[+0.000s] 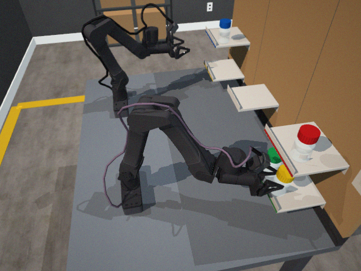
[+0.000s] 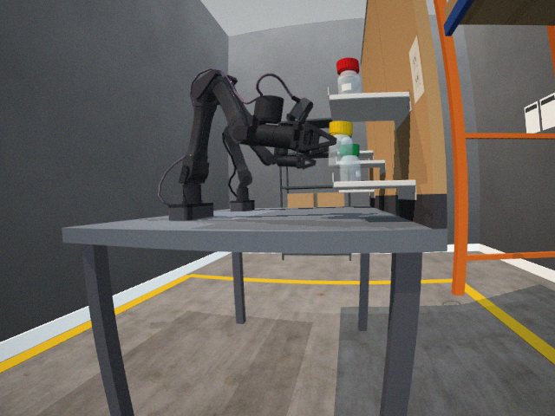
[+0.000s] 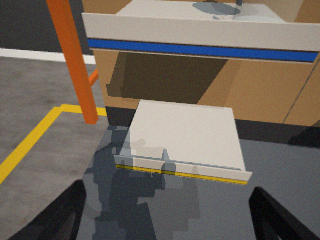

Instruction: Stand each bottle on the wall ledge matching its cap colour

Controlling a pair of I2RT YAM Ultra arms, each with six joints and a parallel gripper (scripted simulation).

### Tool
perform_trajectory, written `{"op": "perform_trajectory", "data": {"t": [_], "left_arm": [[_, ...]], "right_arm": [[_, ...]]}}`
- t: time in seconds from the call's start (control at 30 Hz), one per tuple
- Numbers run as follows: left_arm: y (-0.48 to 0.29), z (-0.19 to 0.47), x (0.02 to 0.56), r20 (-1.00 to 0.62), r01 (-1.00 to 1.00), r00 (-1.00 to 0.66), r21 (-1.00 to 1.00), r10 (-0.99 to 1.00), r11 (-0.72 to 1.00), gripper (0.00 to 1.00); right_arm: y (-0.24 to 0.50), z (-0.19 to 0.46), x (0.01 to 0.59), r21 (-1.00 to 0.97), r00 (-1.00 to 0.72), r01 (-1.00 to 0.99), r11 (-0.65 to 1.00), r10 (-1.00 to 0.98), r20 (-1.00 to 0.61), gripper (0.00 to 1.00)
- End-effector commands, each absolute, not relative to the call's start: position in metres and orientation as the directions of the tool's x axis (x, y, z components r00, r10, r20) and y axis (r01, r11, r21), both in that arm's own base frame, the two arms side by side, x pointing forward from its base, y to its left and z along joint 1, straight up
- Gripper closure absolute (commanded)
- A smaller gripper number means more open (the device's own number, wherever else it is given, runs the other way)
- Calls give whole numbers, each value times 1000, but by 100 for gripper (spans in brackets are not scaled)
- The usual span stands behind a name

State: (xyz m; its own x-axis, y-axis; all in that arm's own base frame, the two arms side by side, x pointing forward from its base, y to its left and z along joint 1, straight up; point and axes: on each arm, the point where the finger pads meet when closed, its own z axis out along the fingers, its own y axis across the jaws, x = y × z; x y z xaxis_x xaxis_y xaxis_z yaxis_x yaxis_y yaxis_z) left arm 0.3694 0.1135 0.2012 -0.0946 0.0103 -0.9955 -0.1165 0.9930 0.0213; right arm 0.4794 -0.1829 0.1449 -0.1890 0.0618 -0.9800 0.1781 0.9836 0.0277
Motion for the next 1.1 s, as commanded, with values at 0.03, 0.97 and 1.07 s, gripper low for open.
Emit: {"op": "perform_trajectory", "data": {"t": [0.03, 0.97, 1.07], "left_arm": [[113, 211, 368, -997, -113, -70, 39, 31, 993, 0], [113, 211, 368, -997, -113, -70, 39, 31, 993, 0], [113, 211, 368, -997, -113, -70, 39, 31, 993, 0]], "right_arm": [[-183, 184, 472, -6, -97, 168, 986, 10, -995, 51], [-174, 175, 418, 4, -121, 172, 985, 25, -992, 51], [-173, 178, 412, -2, -109, 172, 985, 17, -994, 51]]}}
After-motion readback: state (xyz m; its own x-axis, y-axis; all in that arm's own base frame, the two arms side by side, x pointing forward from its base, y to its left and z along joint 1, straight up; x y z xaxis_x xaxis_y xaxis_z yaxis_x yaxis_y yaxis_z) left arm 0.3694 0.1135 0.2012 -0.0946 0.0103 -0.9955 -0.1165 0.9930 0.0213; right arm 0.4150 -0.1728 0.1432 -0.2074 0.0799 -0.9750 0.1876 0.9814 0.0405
